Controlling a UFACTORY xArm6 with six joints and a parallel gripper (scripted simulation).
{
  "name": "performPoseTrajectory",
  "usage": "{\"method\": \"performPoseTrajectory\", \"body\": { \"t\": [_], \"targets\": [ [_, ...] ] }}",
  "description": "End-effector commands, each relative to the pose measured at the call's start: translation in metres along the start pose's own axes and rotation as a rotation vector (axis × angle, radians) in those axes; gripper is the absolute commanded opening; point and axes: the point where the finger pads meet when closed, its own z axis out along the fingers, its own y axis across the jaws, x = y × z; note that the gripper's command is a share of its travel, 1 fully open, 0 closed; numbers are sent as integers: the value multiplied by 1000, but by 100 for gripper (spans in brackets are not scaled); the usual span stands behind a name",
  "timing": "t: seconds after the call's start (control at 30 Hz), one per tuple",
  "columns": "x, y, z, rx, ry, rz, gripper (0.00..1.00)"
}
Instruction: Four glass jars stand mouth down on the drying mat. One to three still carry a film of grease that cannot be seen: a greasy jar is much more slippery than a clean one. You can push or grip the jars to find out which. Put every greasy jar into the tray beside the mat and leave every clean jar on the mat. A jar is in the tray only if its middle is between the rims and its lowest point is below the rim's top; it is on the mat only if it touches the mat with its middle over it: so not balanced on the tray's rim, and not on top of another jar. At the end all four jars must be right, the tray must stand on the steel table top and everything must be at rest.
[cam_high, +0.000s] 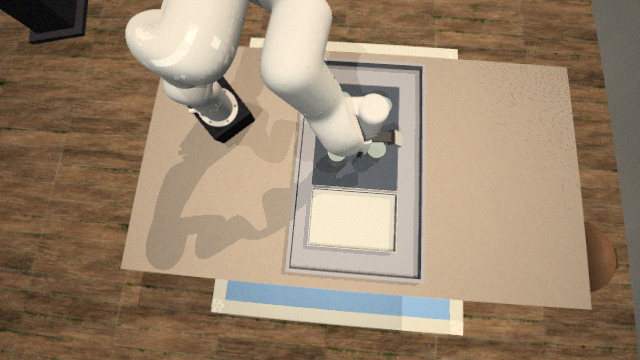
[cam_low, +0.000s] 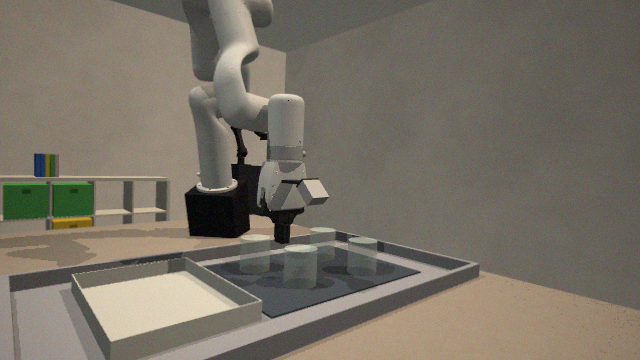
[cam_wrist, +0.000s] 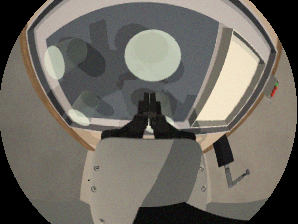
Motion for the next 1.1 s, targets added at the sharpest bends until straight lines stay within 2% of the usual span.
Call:
{"method": "performPoseTrajectory", "body": {
  "t": [0.0,1.07],
  "targets": [
    [4,1,15,-5,6,1,0],
    [6,1,15,-5,6,1,0]
  ]
}}
